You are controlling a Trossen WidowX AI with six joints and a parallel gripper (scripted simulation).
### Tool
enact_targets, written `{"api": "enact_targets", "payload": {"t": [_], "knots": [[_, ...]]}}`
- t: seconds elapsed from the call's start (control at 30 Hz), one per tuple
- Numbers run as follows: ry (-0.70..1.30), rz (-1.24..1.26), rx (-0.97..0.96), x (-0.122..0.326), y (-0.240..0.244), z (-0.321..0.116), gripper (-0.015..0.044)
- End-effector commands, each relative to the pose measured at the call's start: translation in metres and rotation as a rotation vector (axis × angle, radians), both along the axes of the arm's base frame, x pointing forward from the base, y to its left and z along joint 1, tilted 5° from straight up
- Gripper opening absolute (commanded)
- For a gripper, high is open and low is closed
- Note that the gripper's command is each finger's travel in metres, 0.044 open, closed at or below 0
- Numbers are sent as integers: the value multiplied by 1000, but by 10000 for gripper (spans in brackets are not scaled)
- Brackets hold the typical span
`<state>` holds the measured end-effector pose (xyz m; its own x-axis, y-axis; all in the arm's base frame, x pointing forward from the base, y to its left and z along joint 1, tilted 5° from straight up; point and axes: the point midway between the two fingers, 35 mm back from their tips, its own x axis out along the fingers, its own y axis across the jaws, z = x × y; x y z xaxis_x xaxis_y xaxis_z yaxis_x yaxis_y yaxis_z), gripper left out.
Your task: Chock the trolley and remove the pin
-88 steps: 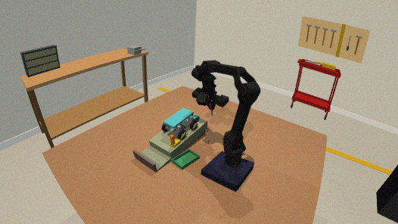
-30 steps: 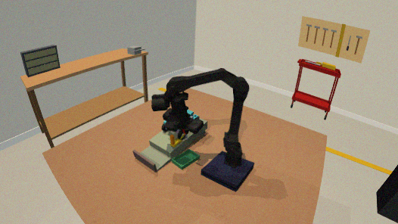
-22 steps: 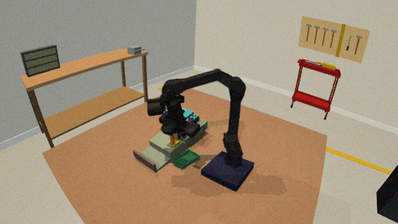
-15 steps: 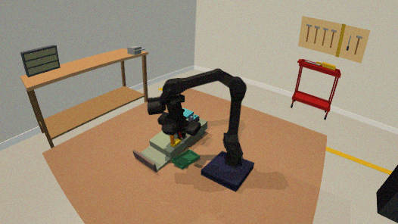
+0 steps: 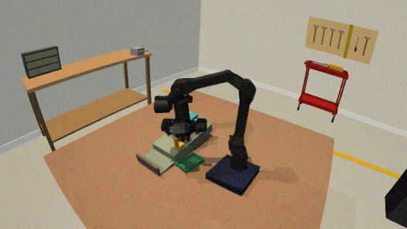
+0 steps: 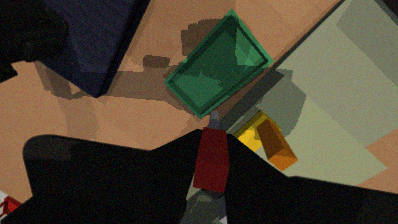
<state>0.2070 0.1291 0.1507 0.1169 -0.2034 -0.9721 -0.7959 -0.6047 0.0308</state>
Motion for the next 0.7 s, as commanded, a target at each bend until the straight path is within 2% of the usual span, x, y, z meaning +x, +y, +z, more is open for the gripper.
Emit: {"api": "enact_targets", "payload": {"t": [0.0, 0.67], "knots": [[24, 100, 13, -1, -1, 0, 0], [117, 692, 61, 0, -5, 1, 0]]}}
